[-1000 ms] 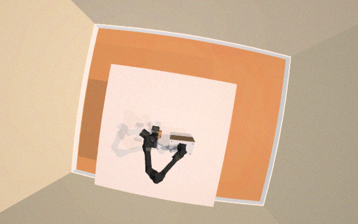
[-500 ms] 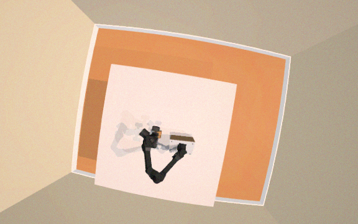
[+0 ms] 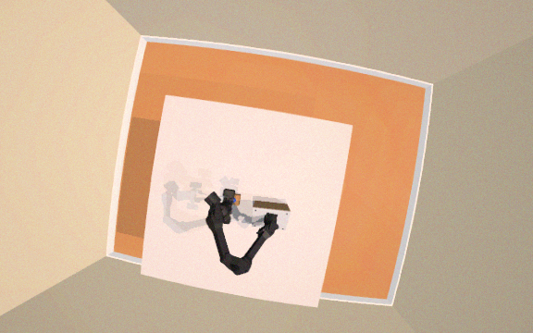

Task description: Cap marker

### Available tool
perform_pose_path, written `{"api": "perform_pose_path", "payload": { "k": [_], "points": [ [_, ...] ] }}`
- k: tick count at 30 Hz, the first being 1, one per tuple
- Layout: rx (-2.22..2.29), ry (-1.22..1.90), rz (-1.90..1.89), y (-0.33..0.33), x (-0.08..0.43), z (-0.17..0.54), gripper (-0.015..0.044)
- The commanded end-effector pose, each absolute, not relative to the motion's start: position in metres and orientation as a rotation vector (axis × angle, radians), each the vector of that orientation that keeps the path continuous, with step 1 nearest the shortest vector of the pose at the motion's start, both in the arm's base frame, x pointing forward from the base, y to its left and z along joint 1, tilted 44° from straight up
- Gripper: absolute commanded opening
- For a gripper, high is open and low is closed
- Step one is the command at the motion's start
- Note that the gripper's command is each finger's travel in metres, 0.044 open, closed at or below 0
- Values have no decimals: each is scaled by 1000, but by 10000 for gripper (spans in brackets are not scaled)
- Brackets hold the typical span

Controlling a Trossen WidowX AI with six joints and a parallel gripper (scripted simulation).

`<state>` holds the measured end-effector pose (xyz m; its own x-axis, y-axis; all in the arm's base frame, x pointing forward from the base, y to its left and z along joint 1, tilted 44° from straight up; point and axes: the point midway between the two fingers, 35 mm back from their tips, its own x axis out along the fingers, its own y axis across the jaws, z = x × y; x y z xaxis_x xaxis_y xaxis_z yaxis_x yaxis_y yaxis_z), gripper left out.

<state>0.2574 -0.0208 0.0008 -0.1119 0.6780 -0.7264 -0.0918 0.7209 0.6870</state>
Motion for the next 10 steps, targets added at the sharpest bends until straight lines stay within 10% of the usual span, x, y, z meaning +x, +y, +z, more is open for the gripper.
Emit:
{"api": "perform_pose_path", "payload": {
  "k": [1, 10],
  "points": [
    [487, 1557, 699, -23, 258, 2, 184],
    [487, 1557, 699, -23, 258, 2, 420]
  ]
}}
